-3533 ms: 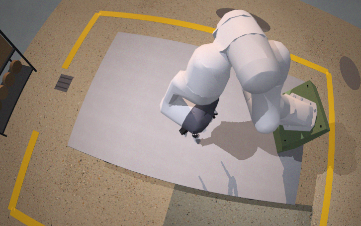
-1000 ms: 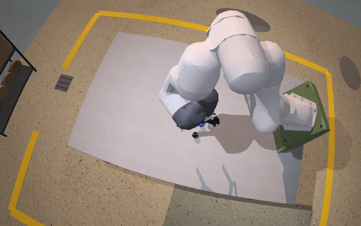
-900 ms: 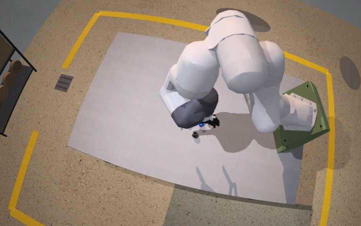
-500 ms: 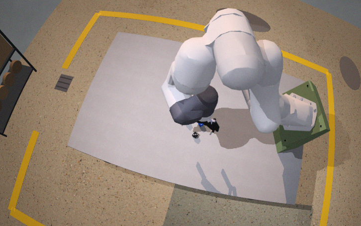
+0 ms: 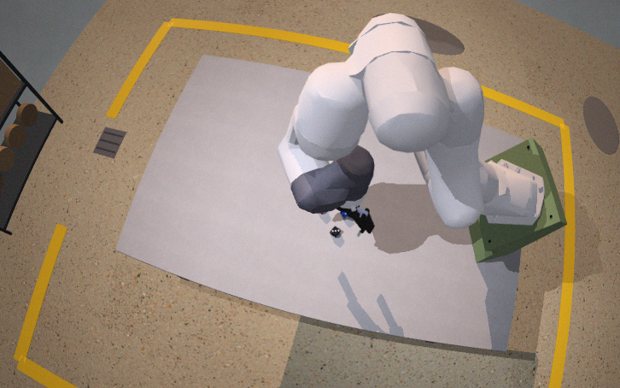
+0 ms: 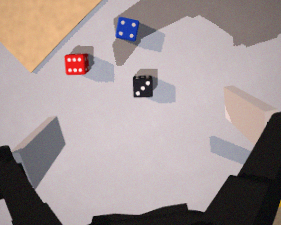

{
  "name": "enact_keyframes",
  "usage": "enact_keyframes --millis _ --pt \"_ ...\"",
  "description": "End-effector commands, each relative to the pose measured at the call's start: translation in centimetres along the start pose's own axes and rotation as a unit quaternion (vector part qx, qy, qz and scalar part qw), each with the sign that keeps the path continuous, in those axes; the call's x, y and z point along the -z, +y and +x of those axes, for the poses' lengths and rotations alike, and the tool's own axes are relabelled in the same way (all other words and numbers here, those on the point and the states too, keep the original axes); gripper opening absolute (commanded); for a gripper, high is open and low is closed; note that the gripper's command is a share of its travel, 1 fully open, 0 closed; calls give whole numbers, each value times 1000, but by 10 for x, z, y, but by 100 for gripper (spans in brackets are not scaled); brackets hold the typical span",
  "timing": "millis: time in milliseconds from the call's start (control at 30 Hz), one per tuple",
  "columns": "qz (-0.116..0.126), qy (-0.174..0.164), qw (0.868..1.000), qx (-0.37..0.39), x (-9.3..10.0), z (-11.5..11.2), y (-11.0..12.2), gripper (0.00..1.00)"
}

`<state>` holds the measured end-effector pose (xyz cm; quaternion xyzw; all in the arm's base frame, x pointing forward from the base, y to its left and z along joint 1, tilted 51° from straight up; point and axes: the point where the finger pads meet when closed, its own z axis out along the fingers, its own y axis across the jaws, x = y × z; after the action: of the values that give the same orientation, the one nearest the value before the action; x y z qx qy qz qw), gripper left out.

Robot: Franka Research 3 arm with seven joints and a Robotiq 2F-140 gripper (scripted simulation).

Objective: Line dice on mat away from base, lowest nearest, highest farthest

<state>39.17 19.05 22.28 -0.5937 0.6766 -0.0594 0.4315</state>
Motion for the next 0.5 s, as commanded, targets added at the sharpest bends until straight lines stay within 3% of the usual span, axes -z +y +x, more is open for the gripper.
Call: enact_keyframes --millis 0,467 --pt "7 6 996 -86 -1 -2 -1 100" --pt "8 5 981 -194 -4 -2 -1 100"
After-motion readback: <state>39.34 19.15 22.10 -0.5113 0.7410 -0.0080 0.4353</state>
